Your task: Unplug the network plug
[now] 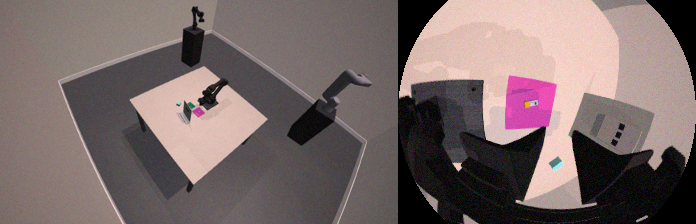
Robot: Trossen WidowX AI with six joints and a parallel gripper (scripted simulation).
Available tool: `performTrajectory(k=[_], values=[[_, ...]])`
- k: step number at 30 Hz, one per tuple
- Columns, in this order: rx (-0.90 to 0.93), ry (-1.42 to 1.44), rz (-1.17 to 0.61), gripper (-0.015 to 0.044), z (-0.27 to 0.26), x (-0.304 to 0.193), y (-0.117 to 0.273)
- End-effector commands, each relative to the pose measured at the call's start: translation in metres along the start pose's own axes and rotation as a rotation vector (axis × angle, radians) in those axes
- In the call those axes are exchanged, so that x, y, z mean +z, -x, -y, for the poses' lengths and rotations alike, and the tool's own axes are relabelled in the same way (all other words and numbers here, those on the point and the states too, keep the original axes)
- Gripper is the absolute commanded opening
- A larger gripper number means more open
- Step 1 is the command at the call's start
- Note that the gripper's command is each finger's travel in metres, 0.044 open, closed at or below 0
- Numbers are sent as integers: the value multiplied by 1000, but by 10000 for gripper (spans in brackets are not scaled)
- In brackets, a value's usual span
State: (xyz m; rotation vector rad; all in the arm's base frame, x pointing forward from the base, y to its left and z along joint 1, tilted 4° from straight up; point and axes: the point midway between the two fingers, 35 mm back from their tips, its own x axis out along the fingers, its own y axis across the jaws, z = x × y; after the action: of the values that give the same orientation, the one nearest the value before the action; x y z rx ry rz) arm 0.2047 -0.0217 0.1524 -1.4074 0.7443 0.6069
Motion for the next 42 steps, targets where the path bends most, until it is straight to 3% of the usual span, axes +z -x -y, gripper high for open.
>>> performTrajectory(k=[1,40,42], values=[[2,0,0,156,2,0,2],[2,5,4,156,60,1,89],[2,5,4,209,60,1,89]])
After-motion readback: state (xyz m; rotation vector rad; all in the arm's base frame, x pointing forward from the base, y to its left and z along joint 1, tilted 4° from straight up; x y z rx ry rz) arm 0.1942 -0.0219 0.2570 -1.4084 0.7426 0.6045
